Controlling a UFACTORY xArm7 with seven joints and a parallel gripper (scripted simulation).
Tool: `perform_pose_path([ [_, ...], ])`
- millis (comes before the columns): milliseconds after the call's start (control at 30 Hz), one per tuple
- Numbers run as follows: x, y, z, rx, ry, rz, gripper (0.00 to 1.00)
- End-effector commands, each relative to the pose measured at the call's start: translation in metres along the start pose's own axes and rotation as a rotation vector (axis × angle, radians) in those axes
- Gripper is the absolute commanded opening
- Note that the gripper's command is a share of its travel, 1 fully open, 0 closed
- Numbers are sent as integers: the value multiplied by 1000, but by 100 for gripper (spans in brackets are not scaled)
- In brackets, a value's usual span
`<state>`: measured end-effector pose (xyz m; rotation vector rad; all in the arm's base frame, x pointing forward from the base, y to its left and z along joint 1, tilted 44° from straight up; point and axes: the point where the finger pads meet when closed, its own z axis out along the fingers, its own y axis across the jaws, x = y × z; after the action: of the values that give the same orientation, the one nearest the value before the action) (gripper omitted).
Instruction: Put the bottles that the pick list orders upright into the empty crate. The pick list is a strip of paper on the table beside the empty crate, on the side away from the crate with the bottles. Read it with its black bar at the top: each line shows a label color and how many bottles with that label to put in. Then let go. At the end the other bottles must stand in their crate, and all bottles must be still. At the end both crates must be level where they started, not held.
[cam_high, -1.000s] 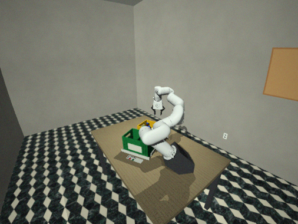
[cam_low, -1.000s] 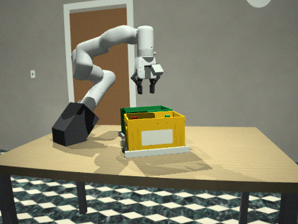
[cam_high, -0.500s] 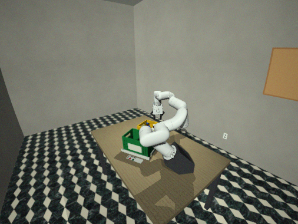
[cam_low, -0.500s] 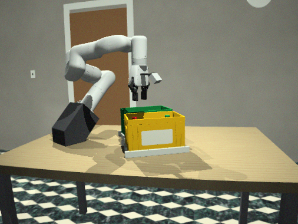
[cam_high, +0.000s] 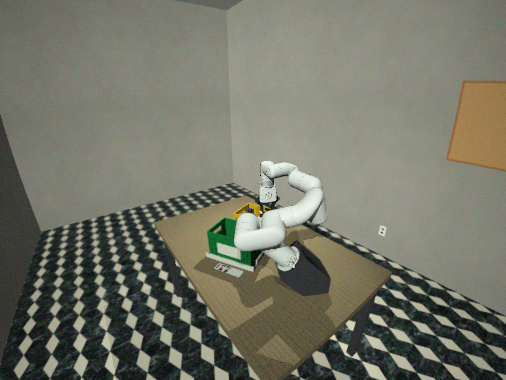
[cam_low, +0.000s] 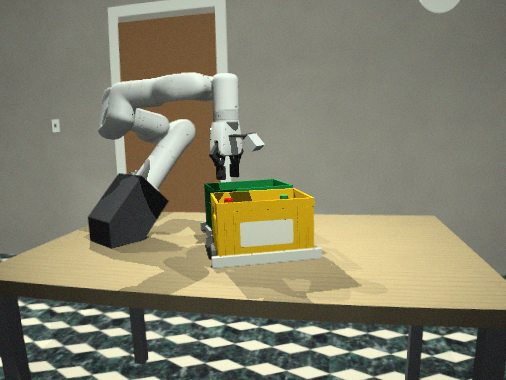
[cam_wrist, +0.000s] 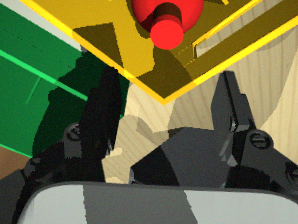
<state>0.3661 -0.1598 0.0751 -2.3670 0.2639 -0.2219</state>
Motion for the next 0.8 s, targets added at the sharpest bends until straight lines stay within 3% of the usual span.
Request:
perform_pose_path([
  [0, -3, 0, 0, -2, 11, 1, 65],
  [767, -2, 0, 16, -2, 11, 1, 65],
])
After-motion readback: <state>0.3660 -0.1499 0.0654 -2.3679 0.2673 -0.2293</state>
